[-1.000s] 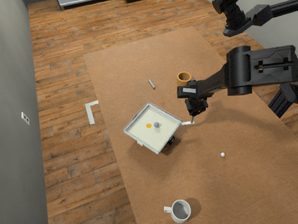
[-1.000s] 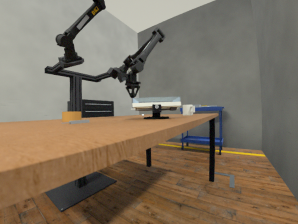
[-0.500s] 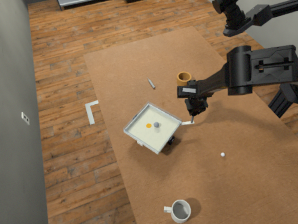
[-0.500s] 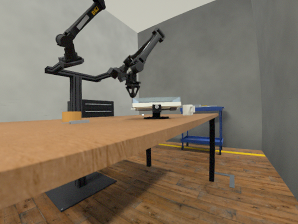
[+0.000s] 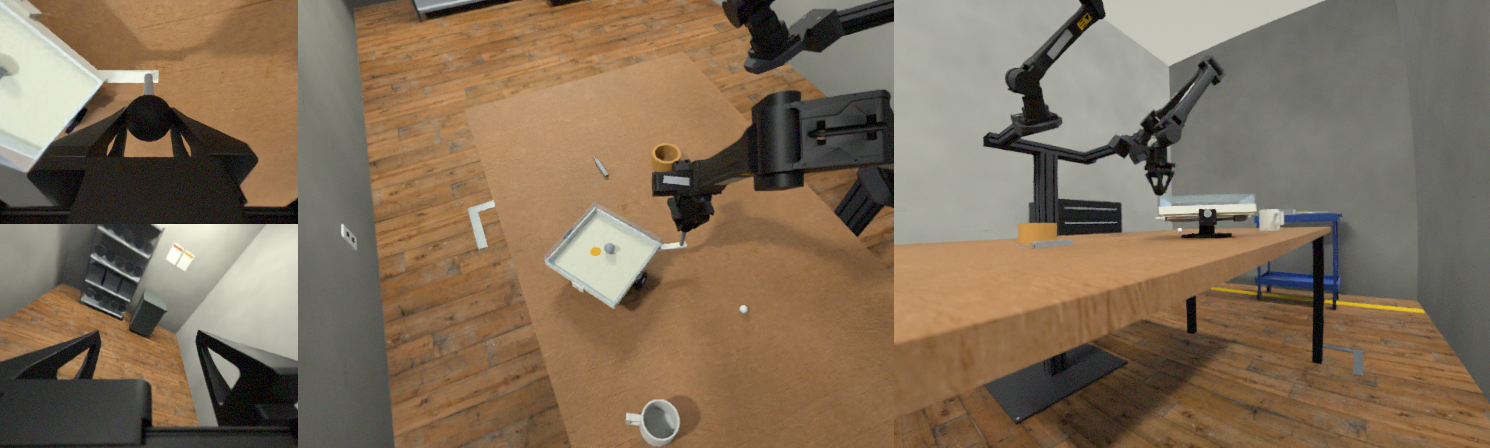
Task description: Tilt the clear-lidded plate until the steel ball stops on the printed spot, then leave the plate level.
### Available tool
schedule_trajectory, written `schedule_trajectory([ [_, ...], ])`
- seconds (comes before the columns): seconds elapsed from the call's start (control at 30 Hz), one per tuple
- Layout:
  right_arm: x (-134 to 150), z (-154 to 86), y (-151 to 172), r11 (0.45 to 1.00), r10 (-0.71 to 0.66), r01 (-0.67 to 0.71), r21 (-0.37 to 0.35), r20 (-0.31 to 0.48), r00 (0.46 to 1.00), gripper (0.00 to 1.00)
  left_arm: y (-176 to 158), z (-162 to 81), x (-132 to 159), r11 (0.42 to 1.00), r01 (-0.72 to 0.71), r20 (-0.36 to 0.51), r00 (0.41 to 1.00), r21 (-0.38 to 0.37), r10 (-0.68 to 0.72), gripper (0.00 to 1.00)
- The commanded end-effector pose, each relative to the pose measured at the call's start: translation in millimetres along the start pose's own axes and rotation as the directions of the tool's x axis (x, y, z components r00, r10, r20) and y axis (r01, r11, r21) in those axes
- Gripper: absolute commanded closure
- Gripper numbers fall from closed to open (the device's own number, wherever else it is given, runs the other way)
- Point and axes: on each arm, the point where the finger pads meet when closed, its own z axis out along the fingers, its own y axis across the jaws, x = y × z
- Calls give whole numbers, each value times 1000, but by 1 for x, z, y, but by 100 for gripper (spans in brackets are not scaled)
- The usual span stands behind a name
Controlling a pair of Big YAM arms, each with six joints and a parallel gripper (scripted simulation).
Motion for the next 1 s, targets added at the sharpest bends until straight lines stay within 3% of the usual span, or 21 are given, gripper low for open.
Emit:
schedule_trajectory([
  [0.0, -22, 4, -3, 1000, -13, 12, 8, 38, 999, 0, 12, -12, 0, 999, -1, 13, 1000, -39, 2, 100],
  [0.27, -22, 4, -3, 1000, -13, 12, 8, 38, 999, 0, 11, -5, 13, 999, 16, -1, 1000, -28, -16, 100],
  [0.43, -22, 4, -3, 1000, -13, 12, 8, 38, 999, 0, 11, -7, 8, 999, 6, 4, 1000, -34, -6, 100],
  [0.5, -22, 4, -3, 1000, -13, 12, 8, 38, 999, 0, 0, 2, -5, 1000, -19, 5, 1000, -17, 19, 100],
  [0.97, -22, 4, -3, 1000, -13, 12, 8, 38, 999, 0, 17, -12, -7, 999, 7, 14, 1000, -44, -6, 100],
])
